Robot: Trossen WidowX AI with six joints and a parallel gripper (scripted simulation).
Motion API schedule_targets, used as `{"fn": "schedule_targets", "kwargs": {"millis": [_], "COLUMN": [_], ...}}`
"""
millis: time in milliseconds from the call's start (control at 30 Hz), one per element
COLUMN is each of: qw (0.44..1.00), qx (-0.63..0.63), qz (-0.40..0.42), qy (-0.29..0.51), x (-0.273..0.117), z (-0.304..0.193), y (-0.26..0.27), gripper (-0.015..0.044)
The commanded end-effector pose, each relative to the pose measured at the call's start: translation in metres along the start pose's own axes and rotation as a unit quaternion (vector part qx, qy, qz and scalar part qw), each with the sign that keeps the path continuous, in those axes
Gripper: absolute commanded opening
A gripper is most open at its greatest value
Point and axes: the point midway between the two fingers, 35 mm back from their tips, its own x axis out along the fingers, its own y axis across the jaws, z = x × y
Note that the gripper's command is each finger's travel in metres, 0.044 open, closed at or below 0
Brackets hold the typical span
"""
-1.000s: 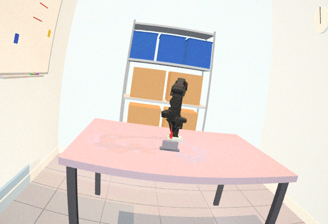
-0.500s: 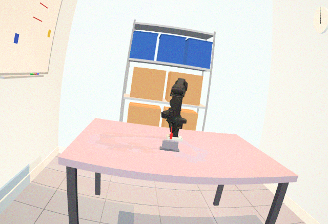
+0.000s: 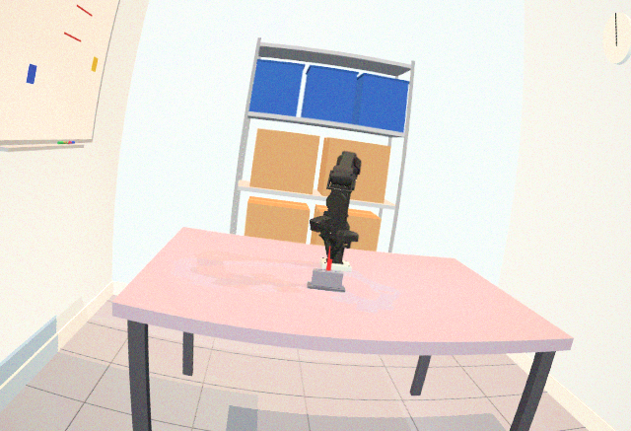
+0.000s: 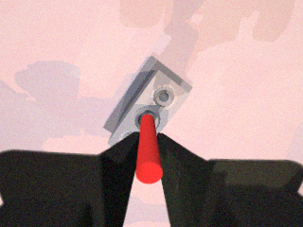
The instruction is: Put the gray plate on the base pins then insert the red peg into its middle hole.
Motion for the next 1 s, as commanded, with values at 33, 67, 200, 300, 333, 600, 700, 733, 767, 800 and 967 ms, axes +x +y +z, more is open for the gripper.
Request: {"fn": "schedule_targets", "kwargs": {"millis": [33, 67, 200, 300, 333, 600, 700, 733, 767, 800, 967], "qw": [1.0, 1.0, 1.0, 1.0, 1.0, 1.0, 1.0, 1.0, 1.0, 1.0, 1.0], "qx": [0.0, 0.0, 0.0, 0.0, 0.0, 0.0, 0.0, 0.0, 0.0, 0.0, 0.0], "qz": [-0.001, -0.001, -0.001, -0.001, -0.001, -0.001, -0.001, -0.001, -0.001, -0.001, -0.001], "qy": [0.001, 0.001, 0.001, 0.001, 0.001, 0.001, 0.001, 0.001, 0.001, 0.001, 0.001], "x": [-0.0003, -0.0003, 0.0004, 0.0014, 0.0017, 0.0016, 0.0016, 0.0016, 0.0016, 0.0016, 0.0016], "z": [-0.0001, -0.0001, -0.0001, 0.0, 0.0001, 0.0, 0.0, 0.0, 0.0, 0.0, 0.0], "y": [-0.0002, -0.0002, -0.0002, 0.0, 0.0002, 0.0, 0.0, 0.0, 0.0, 0.0, 0.0], "gripper": [0.0, 0.0, 0.0, 0.0, 0.0, 0.0, 0.0, 0.0026, 0.0053, 0.0079, 0.015]}}
